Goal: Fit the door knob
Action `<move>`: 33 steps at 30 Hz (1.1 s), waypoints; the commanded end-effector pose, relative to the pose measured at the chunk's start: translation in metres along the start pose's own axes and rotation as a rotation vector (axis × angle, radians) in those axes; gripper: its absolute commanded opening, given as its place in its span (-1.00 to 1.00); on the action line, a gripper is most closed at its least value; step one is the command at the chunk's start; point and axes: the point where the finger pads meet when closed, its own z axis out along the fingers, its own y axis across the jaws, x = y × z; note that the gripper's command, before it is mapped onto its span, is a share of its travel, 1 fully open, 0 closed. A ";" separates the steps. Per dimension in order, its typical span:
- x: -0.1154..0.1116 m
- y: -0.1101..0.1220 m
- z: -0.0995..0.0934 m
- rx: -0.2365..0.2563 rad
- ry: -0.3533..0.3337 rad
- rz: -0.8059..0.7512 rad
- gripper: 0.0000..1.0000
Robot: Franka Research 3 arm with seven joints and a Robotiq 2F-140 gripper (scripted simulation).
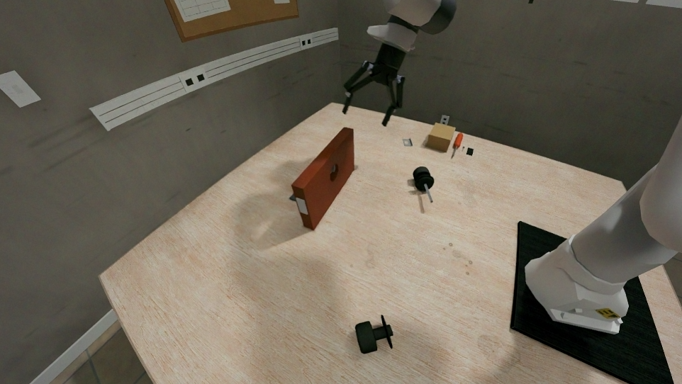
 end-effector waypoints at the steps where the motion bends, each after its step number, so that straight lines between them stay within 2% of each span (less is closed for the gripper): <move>1: -0.014 0.022 -0.007 -0.058 0.035 -0.203 1.00; 2: -0.014 0.022 -0.007 -0.058 0.035 -0.203 1.00; 3: -0.031 0.040 -0.011 -0.113 0.029 -0.284 1.00; 6: -0.031 0.040 -0.011 -0.113 0.029 -0.284 1.00; 7: -0.048 0.058 -0.016 -0.164 0.020 -0.364 1.00; 9: -0.048 0.058 -0.016 -0.164 0.020 -0.364 1.00; 10: -0.064 0.076 -0.020 -0.212 0.009 -0.440 1.00; 13: -0.064 0.076 -0.020 -0.212 0.009 -0.440 1.00; 14: -0.079 0.092 -0.024 -0.256 -0.004 -0.510 1.00; 16: -0.079 0.092 -0.024 -0.256 -0.004 -0.510 1.00; 17: -0.092 0.107 -0.027 -0.295 -0.017 -0.575 1.00; 19: -0.092 0.107 -0.027 -0.295 -0.017 -0.575 1.00; 20: -0.104 0.121 -0.030 -0.329 -0.031 -0.632 1.00; 21: -0.104 0.121 -0.030 -0.329 -0.031 -0.632 1.00; 22: -0.114 0.132 -0.032 -0.358 -0.044 -0.681 1.00; 26: -0.114 0.132 -0.032 -0.358 -0.044 -0.681 1.00; 29: -0.134 0.154 -0.036 -0.411 -0.072 -0.776 1.00; 33: -0.140 0.160 -0.037 -0.426 -0.081 -0.803 1.00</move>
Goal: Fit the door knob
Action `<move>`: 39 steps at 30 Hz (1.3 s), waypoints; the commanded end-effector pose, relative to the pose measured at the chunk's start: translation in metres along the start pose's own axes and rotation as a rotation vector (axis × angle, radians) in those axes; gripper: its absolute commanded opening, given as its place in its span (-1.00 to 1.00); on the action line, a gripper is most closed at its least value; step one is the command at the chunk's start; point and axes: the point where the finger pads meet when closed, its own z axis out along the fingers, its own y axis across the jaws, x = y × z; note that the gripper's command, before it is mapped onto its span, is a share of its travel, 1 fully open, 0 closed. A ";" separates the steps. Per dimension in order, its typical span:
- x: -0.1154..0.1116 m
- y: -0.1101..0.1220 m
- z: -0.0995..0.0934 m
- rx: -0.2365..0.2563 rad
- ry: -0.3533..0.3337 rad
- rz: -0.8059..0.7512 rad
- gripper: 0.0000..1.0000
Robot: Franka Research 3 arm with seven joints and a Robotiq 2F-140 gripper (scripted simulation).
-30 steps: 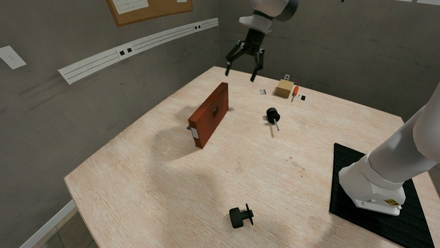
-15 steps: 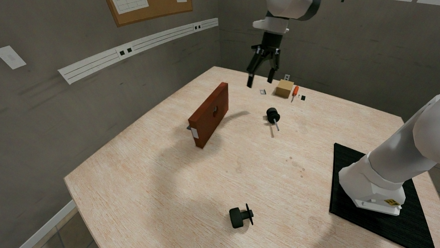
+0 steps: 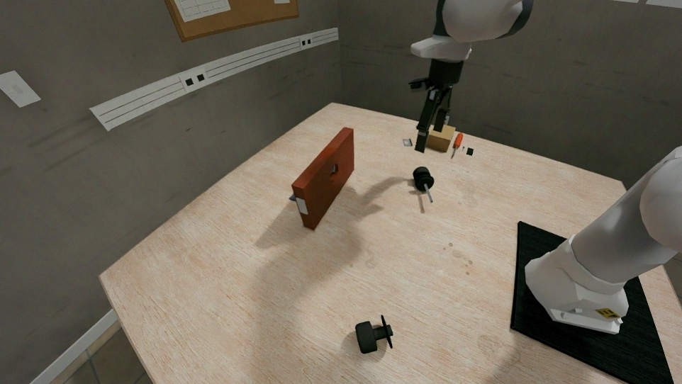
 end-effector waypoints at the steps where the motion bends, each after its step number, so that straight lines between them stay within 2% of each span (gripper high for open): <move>1: -0.004 0.005 -0.001 -0.020 0.012 -0.115 1.00; 36: -0.004 0.005 -0.001 -0.020 0.012 -0.115 1.00; 37: -0.004 0.005 -0.001 -0.020 0.012 -0.115 0.13; 39: -0.004 0.005 -0.001 -0.020 0.012 -0.115 0.13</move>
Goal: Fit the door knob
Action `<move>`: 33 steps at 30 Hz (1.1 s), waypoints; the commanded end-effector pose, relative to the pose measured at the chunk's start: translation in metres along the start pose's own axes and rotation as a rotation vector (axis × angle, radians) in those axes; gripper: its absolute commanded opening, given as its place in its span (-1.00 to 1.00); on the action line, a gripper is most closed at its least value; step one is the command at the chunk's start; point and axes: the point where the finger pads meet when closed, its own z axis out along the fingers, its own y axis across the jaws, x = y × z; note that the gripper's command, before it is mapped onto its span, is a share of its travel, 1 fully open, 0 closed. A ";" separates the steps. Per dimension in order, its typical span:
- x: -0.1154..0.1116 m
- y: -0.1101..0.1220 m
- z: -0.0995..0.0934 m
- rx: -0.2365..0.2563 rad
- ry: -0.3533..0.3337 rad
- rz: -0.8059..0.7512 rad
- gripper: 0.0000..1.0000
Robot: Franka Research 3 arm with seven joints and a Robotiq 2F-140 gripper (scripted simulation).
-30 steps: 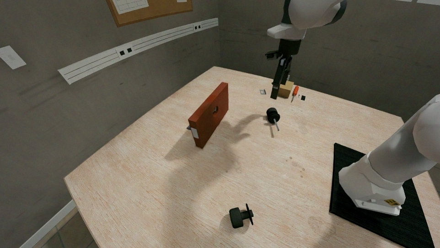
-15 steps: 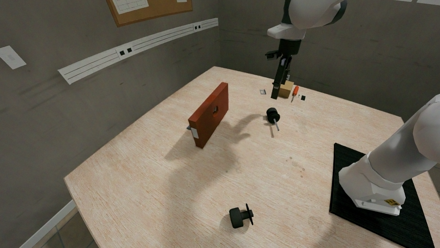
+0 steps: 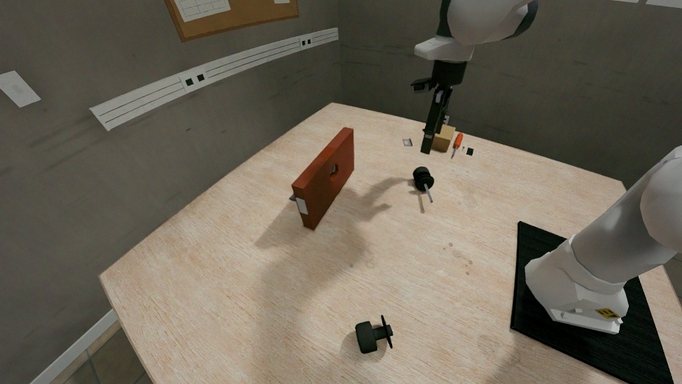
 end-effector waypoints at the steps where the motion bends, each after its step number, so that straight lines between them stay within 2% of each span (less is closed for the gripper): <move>1: 0.000 0.001 -0.001 -0.003 0.002 -0.005 0.13; 11: 0.000 0.001 0.000 -0.004 0.000 0.029 0.13; 22: 0.001 0.000 0.002 -0.007 -0.011 0.162 0.13; 33: 0.004 -0.002 0.007 -0.023 -0.034 0.501 0.13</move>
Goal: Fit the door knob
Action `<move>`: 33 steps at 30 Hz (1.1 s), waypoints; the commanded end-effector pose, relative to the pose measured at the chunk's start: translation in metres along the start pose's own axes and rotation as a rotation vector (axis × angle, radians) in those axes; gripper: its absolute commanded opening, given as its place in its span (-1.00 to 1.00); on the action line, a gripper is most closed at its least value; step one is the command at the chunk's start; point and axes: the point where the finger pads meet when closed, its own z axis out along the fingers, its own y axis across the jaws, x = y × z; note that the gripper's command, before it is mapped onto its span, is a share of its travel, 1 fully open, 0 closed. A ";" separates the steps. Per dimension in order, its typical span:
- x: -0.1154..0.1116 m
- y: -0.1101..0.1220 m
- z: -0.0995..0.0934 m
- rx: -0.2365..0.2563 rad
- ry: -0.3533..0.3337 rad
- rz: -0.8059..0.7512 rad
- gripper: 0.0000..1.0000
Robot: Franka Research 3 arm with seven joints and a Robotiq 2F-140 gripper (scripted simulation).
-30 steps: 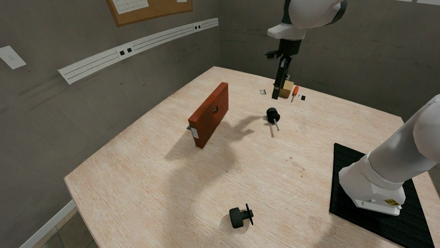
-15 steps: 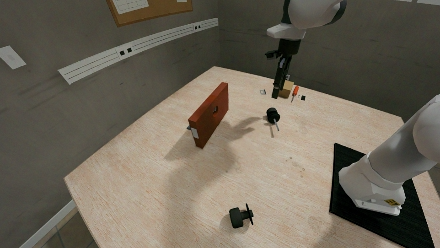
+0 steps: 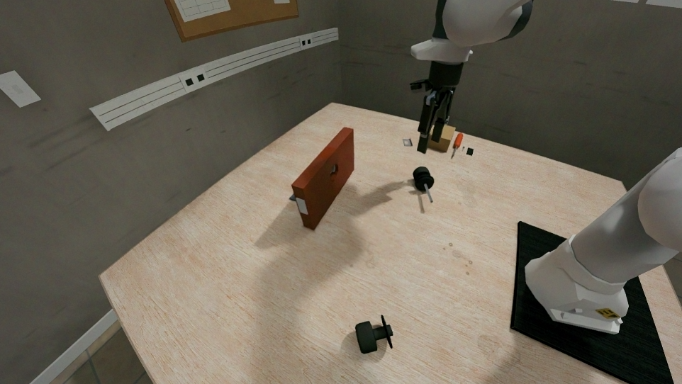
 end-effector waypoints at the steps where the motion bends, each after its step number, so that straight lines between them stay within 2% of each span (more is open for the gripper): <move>1: 0.000 -0.002 0.003 -0.023 -0.020 0.278 0.13; 6: 0.000 -0.003 0.005 -0.026 -0.022 0.353 0.13; 7: 0.000 -0.003 0.006 -0.031 -0.026 0.420 0.13; 21: 0.004 -0.008 0.017 -0.044 -0.031 0.766 0.13; 23: 0.004 -0.008 0.017 -0.044 -0.031 0.766 0.13; 24: 0.005 -0.008 0.018 -0.047 -0.033 0.833 0.13; 33: 0.008 -0.011 0.027 -0.054 -0.027 1.057 0.13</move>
